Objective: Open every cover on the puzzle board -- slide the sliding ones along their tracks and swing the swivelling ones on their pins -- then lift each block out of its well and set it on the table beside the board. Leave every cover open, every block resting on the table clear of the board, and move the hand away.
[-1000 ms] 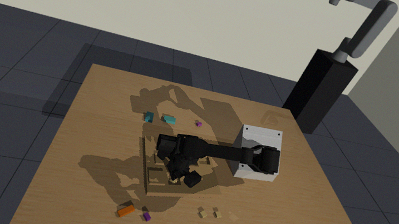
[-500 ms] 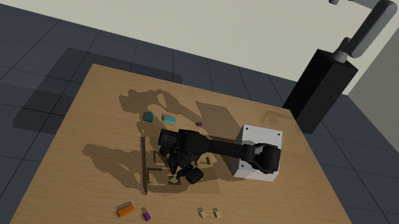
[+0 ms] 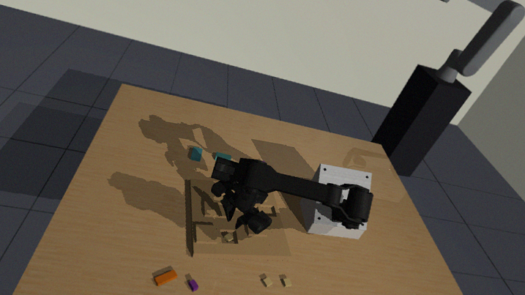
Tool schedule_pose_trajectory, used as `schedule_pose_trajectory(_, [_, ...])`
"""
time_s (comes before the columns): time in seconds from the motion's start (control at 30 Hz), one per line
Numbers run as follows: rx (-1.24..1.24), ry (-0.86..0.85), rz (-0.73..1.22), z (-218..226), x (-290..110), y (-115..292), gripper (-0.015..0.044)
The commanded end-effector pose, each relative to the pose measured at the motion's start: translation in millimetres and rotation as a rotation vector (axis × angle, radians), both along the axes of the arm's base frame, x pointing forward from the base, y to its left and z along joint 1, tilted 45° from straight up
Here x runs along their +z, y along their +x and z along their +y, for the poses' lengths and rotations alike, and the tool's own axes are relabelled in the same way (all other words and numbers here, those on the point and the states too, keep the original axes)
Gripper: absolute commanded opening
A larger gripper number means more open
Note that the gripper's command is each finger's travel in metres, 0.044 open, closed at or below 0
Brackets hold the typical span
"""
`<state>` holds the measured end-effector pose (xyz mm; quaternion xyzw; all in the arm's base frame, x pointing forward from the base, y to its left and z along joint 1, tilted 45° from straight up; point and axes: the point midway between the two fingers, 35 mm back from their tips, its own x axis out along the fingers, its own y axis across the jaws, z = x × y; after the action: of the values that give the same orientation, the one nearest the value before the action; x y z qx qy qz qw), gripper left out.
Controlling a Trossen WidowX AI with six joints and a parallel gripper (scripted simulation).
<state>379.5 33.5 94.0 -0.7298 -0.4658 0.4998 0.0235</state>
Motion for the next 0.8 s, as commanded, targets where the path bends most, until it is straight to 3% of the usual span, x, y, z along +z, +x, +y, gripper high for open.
schedule_pose_trajectory(0.0, [0.001,-0.001,0.011,7.4,-7.3,-0.8,0.0144])
schedule_pose_trajectory(0.77, [-0.005,0.001,0.017,20.6,-19.6,-0.4,0.0144])
